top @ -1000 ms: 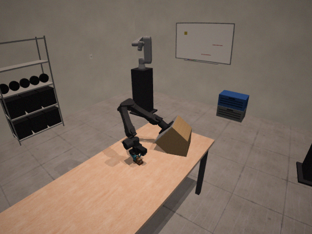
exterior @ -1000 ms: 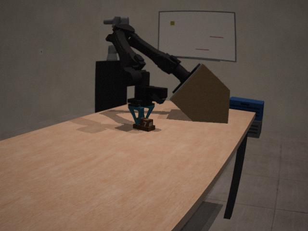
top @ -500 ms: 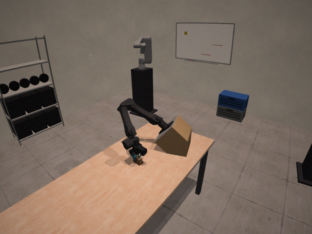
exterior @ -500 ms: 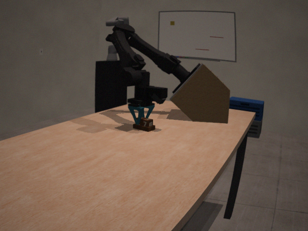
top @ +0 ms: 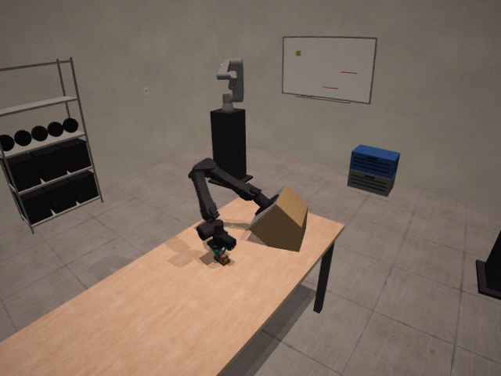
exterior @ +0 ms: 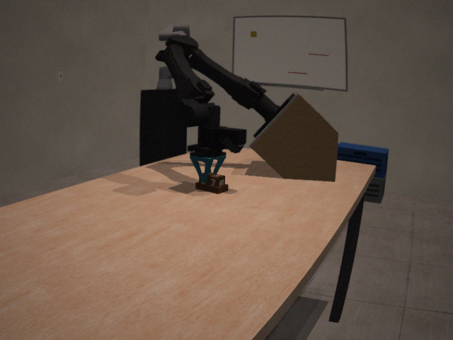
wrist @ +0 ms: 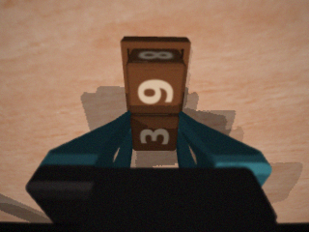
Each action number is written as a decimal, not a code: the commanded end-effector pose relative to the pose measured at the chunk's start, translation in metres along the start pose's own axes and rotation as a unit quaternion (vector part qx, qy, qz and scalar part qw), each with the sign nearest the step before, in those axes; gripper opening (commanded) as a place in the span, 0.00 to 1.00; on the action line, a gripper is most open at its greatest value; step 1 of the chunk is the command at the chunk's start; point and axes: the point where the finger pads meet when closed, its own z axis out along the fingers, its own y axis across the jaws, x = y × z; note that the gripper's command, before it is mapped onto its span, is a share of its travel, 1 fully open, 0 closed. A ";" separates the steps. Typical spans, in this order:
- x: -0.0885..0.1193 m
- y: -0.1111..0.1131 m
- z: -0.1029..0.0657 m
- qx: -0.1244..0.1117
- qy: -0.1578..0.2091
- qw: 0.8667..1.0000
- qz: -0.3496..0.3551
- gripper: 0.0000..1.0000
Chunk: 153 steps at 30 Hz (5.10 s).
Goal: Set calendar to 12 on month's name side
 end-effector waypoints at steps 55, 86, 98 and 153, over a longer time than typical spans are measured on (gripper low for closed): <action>-0.002 -0.006 -0.108 0.010 -0.010 1.000 0.002 0.27; -0.067 -0.014 -0.101 0.000 -0.015 0.931 0.364 0.27; -0.098 -0.015 -0.099 -0.001 -0.016 0.850 0.527 0.27; -0.128 0.003 -0.037 -0.003 0.006 0.716 0.698 0.27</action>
